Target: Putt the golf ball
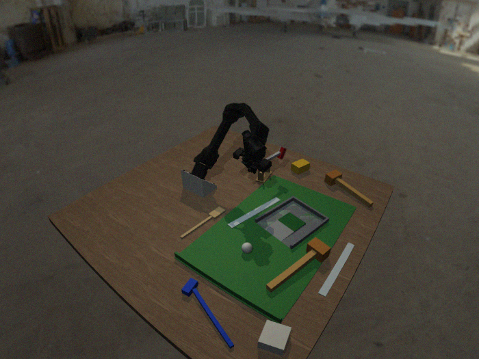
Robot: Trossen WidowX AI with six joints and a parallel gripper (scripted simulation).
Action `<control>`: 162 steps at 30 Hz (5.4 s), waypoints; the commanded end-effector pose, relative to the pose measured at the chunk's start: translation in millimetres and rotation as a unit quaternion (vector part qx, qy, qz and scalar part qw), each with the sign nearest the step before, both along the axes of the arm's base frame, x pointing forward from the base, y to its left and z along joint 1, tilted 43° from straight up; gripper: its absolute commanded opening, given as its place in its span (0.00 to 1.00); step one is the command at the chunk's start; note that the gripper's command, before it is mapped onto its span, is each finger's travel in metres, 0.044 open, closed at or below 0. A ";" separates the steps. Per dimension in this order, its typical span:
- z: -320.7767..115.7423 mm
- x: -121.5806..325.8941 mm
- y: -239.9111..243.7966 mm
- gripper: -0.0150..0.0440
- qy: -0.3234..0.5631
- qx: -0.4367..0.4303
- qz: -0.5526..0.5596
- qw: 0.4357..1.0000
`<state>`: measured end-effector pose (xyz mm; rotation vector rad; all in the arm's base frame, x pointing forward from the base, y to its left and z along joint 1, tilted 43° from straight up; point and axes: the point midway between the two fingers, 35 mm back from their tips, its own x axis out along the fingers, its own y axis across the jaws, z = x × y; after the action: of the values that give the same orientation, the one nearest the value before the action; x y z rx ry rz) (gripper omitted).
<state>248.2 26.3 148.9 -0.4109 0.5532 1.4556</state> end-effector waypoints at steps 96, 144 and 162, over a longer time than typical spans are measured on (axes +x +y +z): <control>-256.1 -29.2 -213.6 0.25 0.562 -0.054 -0.504 0.653; -147.7 -2.0 -165.3 0.25 0.567 -0.046 -0.505 0.649; -147.7 -2.0 -165.3 0.25 0.567 -0.046 -0.505 0.649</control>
<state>245.7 -138.2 1.7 0.7854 1.5514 0.3841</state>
